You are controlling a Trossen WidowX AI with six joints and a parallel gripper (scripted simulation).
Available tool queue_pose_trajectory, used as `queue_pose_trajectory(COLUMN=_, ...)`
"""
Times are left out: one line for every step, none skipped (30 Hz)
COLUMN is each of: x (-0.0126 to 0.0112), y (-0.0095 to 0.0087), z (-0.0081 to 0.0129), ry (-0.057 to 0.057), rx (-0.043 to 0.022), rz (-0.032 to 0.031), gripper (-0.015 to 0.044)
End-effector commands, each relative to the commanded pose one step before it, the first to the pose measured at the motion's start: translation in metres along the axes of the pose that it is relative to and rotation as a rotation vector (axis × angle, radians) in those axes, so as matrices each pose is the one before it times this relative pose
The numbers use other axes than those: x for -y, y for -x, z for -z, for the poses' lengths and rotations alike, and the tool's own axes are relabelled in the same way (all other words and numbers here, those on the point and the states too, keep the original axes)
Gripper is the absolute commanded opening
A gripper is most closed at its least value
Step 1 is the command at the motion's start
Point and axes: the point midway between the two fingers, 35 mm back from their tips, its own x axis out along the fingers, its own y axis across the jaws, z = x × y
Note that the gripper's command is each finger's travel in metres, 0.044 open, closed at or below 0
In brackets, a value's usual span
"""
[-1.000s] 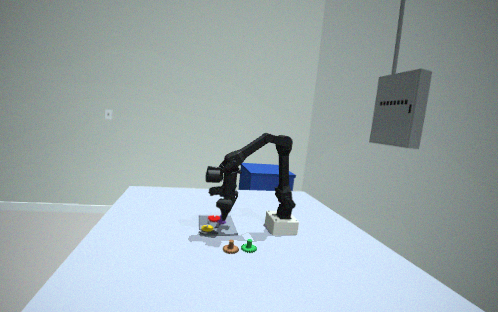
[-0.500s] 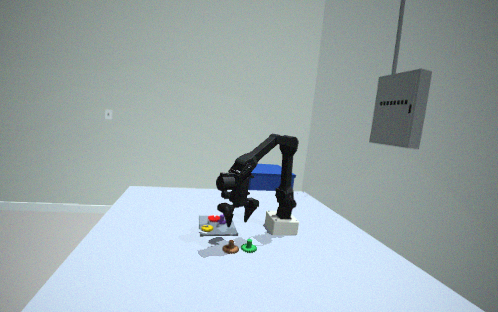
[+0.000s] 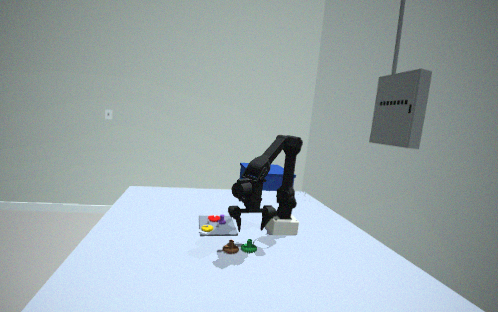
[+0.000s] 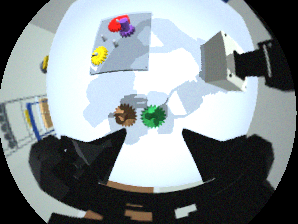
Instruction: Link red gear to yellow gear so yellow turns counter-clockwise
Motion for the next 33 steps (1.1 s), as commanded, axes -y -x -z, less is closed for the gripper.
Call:
queue_pose_trajectory(x=0.00138, y=-0.00677, z=0.00050, ry=-0.0179, rx=-0.00144, rz=0.00277, gripper=0.0440)
queue_pose_trajectory(x=0.00004, y=-0.00178, z=0.00002, ry=0.0000, rx=0.00000, rz=0.00001, gripper=0.0440)
queue_pose_trajectory(x=-0.00002, y=-0.00121, z=0.00002, ry=0.0000, rx=0.00000, rz=0.00001, gripper=0.0440)
queue_pose_trajectory(x=-0.00004, y=-0.00363, z=0.00005, ry=0.0000, rx=0.00000, rz=0.00002, gripper=0.0440)
queue_pose_trajectory(x=0.00003, y=-0.00543, z=0.00002, ry=0.0000, rx=0.00000, rz=0.00003, gripper=0.0440)
queue_pose_trajectory(x=0.00008, y=-0.00360, z=-0.00002, ry=0.0000, rx=0.00000, rz=0.00003, gripper=0.0440)
queue_pose_trajectory(x=0.00004, y=-0.00120, z=-0.00001, ry=0.0000, rx=0.00000, rz=0.00001, gripper=0.0440)
queue_pose_trajectory(x=0.00000, y=0.00000, z=0.00000, ry=0.0000, rx=0.00000, rz=0.00000, gripper=0.0440)
queue_pose_trajectory(x=-0.00001, y=-0.00027, z=0.00001, ry=0.0000, rx=0.00000, rz=0.00000, gripper=0.0440)
queue_pose_trajectory(x=-0.00002, y=-0.00080, z=0.00004, ry=0.0000, rx=0.00000, rz=0.00000, gripper=0.0440)
queue_pose_trajectory(x=-0.00004, y=-0.00133, z=0.00007, ry=0.0000, rx=0.00000, rz=0.00001, gripper=0.0440)
queue_pose_trajectory(x=-0.00004, y=-0.00163, z=0.00008, ry=0.0000, rx=0.00000, rz=0.00001, gripper=0.0440)
queue_pose_trajectory(x=-0.00003, y=-0.00162, z=0.00007, ry=0.0000, rx=0.00000, rz=0.00001, gripper=0.0440)
queue_pose_trajectory(x=-0.00002, y=-0.00162, z=0.00007, ry=0.0000, rx=0.00000, rz=0.00001, gripper=0.0440)
queue_pose_trajectory(x=-0.00001, y=-0.00162, z=0.00006, ry=0.0000, rx=0.00000, rz=0.00001, gripper=0.0440)
queue_pose_trajectory(x=0.00000, y=-0.00162, z=0.00005, ry=0.0000, rx=0.00000, rz=0.00001, gripper=0.0440)
queue_pose_trajectory(x=0.00001, y=-0.00161, z=0.00005, ry=0.0000, rx=0.00000, rz=0.00001, gripper=0.0440)
queue_pose_trajectory(x=0.00002, y=-0.00162, z=0.00004, ry=0.0000, rx=0.00000, rz=0.00001, gripper=0.0440)
queue_pose_trajectory(x=0.00003, y=-0.00161, z=0.00004, ry=0.0000, rx=0.00000, rz=0.00001, gripper=0.0440)
queue_pose_trajectory(x=0.00004, y=-0.00161, z=0.00003, ry=0.0000, rx=0.00000, rz=0.00001, gripper=0.0440)
queue_pose_trajectory(x=0.00005, y=-0.00161, z=0.00002, ry=0.0000, rx=0.00000, rz=0.00001, gripper=0.0440)
queue_pose_trajectory(x=0.00005, y=-0.00160, z=0.00002, ry=0.0000, rx=0.00000, rz=0.00002, gripper=0.0440)
queue_pose_trajectory(x=0.00006, y=-0.00160, z=0.00001, ry=0.0000, rx=0.00000, rz=0.00002, gripper=0.0440)
queue_pose_trajectory(x=0.00007, y=-0.00160, z=0.00001, ry=0.0000, rx=0.00000, rz=0.00002, gripper=0.0440)
queue_pose_trajectory(x=0.00008, y=-0.00159, z=0.00000, ry=0.0000, rx=0.00000, rz=0.00002, gripper=0.0440)
queue_pose_trajectory(x=0.00007, y=-0.00127, z=0.00000, ry=0.0000, rx=0.00000, rz=0.00001, gripper=0.0440)
queue_pose_trajectory(x=0.00005, y=-0.00076, z=0.00000, ry=0.0000, rx=0.00000, rz=0.00001, gripper=0.0440)
queue_pose_trajectory(x=0.00002, y=-0.00025, z=0.00000, ry=0.0000, rx=0.00000, rz=0.00000, gripper=0.0440)
queue_pose_trajectory(x=0.00000, y=0.00000, z=0.00000, ry=0.0000, rx=0.00000, rz=0.00000, gripper=0.0440)
queue_pose_trajectory(x=0.00000, y=0.00000, z=0.00000, ry=0.0000, rx=0.00000, rz=0.00000, gripper=0.0440)
queue_pose_trajectory(x=0.00000, y=0.00000, z=0.00000, ry=0.0000, rx=0.00000, rz=0.00000, gripper=0.0414)
queue_pose_trajectory(x=0.00000, y=0.00000, z=0.00000, ry=0.0000, rx=0.00000, rz=0.00000, gripper=0.0387)
queue_pose_trajectory(x=0.00000, y=0.00000, z=0.00000, ry=0.0000, rx=0.00000, rz=0.00000, gripper=0.0361)
